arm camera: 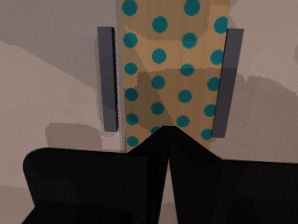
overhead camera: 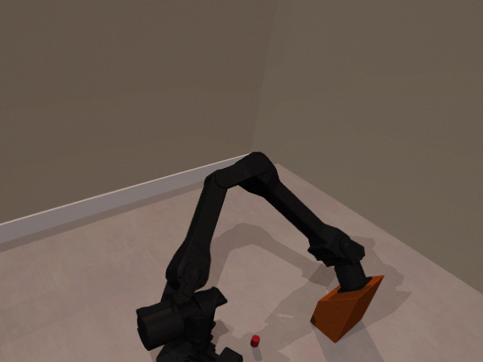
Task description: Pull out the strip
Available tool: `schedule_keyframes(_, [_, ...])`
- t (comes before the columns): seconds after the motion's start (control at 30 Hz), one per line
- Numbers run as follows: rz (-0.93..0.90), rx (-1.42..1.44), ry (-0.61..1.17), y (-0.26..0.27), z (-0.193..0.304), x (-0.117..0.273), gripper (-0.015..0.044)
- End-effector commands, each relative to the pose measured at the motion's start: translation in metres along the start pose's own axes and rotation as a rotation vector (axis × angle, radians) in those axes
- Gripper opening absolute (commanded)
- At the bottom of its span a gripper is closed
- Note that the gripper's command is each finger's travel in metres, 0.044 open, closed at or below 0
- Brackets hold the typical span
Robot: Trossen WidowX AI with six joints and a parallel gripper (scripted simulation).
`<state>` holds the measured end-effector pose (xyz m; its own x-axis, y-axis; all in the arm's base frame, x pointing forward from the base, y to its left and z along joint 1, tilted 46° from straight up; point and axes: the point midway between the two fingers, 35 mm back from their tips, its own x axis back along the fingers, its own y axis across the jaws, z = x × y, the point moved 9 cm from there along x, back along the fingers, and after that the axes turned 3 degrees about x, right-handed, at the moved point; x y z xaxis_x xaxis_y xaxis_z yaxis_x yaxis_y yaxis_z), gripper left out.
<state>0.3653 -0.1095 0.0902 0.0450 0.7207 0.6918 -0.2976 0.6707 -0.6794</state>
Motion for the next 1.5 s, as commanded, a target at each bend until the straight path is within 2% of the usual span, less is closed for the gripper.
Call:
schedule_keyframes(0.0, [-0.006, 0.003, 0.020, 0.000, 0.011, -0.006, 0.0000])
schedule_keyframes(1.47, [-0.006, 0.006, 0.023, 0.004, 0.077, -0.005, 0.0000])
